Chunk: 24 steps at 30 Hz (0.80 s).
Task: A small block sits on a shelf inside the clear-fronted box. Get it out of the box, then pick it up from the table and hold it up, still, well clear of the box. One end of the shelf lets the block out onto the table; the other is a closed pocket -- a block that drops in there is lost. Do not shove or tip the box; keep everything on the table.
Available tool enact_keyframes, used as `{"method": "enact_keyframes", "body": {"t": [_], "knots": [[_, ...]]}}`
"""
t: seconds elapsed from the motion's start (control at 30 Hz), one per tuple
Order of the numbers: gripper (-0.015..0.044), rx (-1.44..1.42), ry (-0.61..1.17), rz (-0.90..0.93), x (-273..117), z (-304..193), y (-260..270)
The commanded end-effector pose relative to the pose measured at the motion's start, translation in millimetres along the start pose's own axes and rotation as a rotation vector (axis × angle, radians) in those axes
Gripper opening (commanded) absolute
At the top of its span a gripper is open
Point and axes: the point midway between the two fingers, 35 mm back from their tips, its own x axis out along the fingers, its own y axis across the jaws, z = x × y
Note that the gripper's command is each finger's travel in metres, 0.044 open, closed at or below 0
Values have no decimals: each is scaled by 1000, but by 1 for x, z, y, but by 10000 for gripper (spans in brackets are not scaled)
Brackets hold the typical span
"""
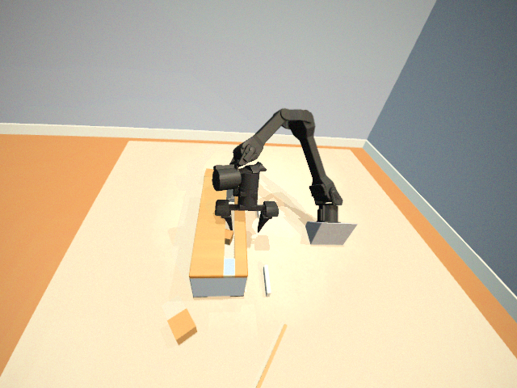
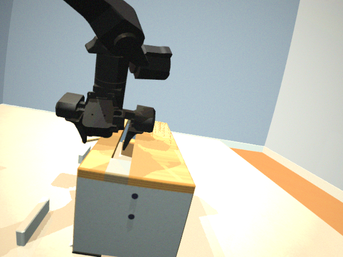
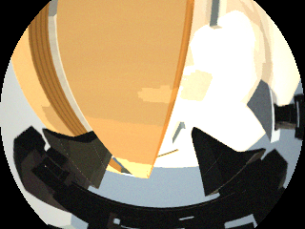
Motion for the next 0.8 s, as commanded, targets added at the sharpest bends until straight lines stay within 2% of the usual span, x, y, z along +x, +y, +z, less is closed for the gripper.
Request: {"method": "enact_keyframes", "body": {"t": [0.0, 0.4, 0.77], "knots": [[400, -1, 2, -3, 3, -6, 0], [400, -1, 2, -3, -1, 5, 1], [400, -1, 2, -3, 3, -7, 1]]}}
